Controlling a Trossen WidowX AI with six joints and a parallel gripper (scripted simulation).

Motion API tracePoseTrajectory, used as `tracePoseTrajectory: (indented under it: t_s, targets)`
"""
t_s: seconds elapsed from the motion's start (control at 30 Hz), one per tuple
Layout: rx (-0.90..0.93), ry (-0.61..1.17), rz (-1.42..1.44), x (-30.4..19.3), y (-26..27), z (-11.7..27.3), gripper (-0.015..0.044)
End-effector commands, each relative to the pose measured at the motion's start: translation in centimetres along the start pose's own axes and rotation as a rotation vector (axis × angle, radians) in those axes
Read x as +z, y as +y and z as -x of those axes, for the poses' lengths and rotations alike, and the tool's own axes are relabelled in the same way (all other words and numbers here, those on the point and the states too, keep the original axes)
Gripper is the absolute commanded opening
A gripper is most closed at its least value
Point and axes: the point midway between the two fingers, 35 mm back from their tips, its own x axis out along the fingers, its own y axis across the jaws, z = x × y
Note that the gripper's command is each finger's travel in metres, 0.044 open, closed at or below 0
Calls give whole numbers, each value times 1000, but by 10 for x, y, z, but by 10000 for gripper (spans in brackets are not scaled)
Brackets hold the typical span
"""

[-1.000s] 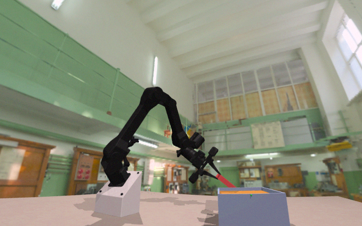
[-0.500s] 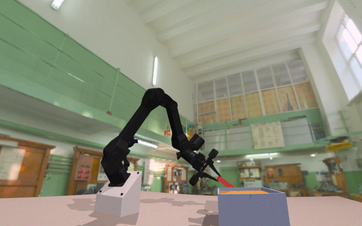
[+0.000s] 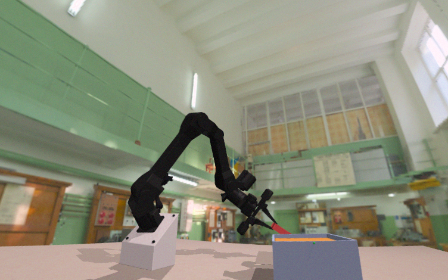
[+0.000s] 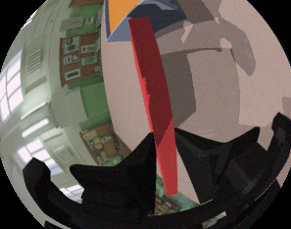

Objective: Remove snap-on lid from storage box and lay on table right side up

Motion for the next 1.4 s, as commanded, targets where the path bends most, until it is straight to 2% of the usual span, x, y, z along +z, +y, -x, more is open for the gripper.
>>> tracePoseTrajectory:
  t_s: [0.0,1.27,1.37]
  targets:
    - [-30,-7,9,4,-13,-9,0]
    - [-30,-8,10,5,-37,-28,0]
    - [-30,-8,10,4,-29,-22,79]
